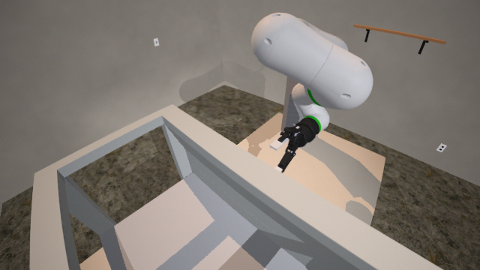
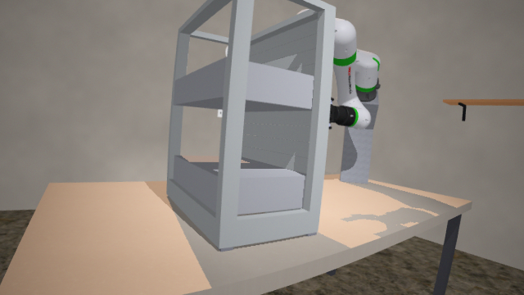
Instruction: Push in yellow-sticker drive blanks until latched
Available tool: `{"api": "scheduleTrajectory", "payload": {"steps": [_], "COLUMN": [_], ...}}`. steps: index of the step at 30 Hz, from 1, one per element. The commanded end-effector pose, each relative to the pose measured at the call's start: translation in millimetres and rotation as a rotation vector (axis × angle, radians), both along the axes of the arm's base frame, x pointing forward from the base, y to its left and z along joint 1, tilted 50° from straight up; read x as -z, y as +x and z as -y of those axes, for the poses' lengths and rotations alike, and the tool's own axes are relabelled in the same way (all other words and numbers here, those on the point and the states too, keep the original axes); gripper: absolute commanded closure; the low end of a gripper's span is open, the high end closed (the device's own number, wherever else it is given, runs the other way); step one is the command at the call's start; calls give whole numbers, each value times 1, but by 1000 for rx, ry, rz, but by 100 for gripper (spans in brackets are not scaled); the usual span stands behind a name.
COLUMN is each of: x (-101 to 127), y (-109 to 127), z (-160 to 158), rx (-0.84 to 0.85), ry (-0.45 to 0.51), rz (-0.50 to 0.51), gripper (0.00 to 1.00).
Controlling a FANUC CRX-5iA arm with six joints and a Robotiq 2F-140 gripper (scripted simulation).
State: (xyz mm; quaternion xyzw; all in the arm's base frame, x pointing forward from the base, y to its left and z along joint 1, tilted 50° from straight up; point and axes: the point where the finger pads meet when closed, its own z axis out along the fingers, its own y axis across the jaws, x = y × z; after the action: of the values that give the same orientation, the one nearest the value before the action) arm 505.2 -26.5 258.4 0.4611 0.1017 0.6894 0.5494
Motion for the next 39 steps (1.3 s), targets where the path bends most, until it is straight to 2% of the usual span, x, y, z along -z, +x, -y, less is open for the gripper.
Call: {"api": "scheduleTrajectory", "payload": {"steps": [1,39], "x": [0,0], "y": [0,0], "z": [0,0], "rx": [0,0], "ry": [0,0], "rz": [0,0], "gripper": [0,0]}}
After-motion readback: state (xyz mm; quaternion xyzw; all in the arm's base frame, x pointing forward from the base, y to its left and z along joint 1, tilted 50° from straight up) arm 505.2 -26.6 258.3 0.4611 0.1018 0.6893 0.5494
